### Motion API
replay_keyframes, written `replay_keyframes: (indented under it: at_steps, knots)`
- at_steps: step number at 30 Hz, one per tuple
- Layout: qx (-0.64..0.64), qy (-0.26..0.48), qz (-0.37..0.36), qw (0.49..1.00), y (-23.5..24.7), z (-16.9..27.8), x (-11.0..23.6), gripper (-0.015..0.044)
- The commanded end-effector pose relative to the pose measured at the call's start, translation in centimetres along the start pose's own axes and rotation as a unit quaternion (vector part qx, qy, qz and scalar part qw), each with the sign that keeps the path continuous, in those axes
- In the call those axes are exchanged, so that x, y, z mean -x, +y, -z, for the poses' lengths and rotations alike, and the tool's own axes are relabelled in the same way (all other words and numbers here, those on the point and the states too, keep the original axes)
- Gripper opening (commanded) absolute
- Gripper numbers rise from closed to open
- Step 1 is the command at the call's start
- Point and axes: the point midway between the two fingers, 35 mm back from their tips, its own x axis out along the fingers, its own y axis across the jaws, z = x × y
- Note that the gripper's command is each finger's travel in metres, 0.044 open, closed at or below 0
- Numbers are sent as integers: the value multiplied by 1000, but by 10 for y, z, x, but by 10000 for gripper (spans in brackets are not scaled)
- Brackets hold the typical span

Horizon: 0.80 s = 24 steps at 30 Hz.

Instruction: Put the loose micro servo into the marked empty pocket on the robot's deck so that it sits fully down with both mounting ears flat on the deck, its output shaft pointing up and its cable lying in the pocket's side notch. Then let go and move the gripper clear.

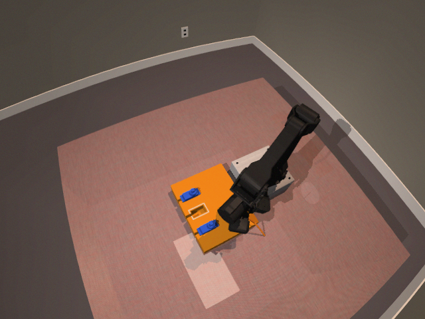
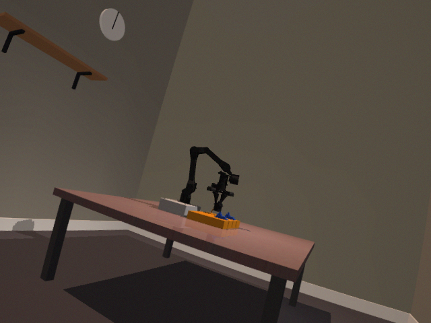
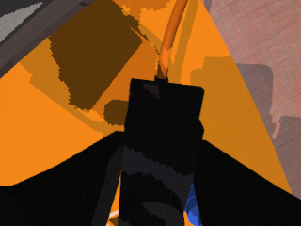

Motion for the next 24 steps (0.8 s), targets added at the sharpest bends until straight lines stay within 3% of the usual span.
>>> replay_keyframes:
  at_steps: [1,11,24]
  knots:
    - [1,-1,2,1000,0,0,3,0]
    - [1,0,3,1000,-8,14,3,0]
    - [1,1,1,1000,29,45,3,0]
